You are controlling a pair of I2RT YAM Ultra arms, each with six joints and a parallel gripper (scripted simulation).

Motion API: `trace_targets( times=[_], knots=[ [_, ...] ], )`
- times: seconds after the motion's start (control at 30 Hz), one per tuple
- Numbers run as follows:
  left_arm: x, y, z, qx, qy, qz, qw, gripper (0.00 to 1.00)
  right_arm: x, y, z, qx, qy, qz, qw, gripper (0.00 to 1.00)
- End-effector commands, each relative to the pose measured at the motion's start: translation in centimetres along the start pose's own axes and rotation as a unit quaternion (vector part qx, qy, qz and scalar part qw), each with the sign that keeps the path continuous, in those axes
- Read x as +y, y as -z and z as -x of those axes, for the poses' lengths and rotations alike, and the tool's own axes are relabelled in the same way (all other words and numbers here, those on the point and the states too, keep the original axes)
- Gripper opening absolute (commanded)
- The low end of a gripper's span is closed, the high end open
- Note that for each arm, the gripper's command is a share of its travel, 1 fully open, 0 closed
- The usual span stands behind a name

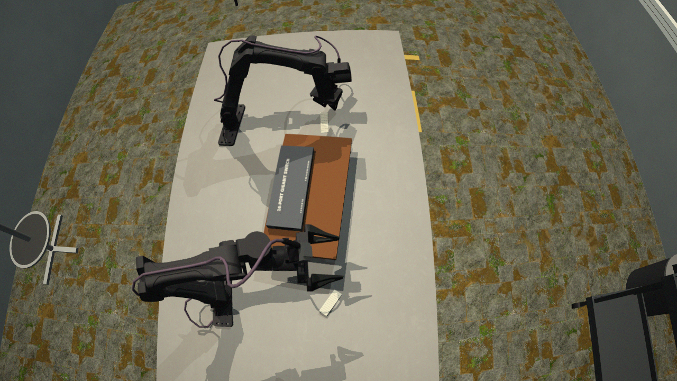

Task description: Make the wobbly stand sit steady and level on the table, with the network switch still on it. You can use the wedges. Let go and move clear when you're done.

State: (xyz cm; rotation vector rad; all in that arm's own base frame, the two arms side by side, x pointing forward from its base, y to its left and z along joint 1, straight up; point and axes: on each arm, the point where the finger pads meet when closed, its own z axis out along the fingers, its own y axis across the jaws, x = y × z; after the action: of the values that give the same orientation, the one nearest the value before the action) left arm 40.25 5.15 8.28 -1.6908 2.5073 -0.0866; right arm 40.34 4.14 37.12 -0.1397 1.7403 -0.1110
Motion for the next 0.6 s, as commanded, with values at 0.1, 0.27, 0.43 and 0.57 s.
trace_targets(
  times=[0.1, 0.27, 0.43, 0.57],
  knots=[
    [-0.4, 2.2, 0.5, -0.001, 0.208, -0.01, 0.978, 0.43, -1.4, 0.9, 0.4, -0.044, -0.062, 0.025, 0.997, 1.0],
    [3.4, -1.9, -0.2, 0.008, 0.307, 0.07, 0.949, 0.43, -3.8, 3.3, 2.9, -0.102, -0.09, 0.014, 0.991, 1.0],
    [3.0, -1.6, 0.1, 0.01, 0.28, 0.07, 0.957, 0.43, -5.1, 4.6, 4.9, -0.118, -0.08, -0.01, 0.99, 1.0],
    [3.1, -0.8, 0.0, 0.008, 0.28, 0.062, 0.958, 0.43, -5.3, 4.6, 5.1, -0.119, -0.079, -0.014, 0.99, 1.0]
  ],
)
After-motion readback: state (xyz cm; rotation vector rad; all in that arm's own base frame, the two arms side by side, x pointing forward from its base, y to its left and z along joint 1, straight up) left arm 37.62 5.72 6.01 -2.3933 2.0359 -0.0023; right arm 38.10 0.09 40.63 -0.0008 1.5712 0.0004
